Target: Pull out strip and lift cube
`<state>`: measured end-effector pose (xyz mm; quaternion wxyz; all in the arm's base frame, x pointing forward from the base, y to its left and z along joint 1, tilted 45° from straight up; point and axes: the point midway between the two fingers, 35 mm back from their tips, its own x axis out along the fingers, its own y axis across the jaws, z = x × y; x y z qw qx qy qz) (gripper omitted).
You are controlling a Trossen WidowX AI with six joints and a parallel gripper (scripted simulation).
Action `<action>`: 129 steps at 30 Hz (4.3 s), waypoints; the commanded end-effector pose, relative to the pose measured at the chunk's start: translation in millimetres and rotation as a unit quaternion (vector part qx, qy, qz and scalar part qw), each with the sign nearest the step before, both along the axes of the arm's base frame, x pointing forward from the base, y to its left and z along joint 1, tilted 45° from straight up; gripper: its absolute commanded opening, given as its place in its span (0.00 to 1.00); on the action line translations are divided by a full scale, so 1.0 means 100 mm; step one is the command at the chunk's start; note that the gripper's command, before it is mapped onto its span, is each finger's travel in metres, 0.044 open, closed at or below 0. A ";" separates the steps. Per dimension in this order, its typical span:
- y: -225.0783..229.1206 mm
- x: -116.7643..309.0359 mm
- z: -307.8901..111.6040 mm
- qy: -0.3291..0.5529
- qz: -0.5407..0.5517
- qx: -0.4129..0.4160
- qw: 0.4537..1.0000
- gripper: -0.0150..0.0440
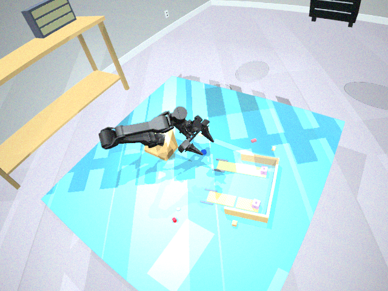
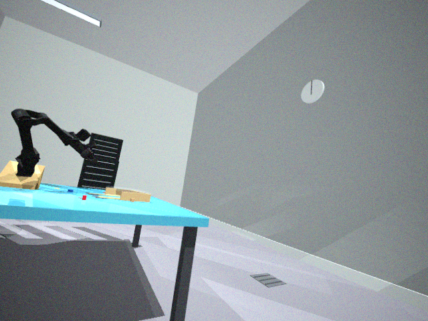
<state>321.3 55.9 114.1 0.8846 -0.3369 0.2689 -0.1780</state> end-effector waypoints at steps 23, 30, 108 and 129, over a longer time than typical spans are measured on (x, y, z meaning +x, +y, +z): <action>-0.14 0.51 -1.03 0.344 -0.157 0.002 0.926 0.25; -0.30 0.47 -1.24 0.421 -0.228 -0.005 0.878 0.25; -0.85 0.43 -1.71 0.421 -0.229 -0.006 0.878 0.25; -0.87 0.43 -1.72 0.421 -0.229 -0.006 0.878 0.25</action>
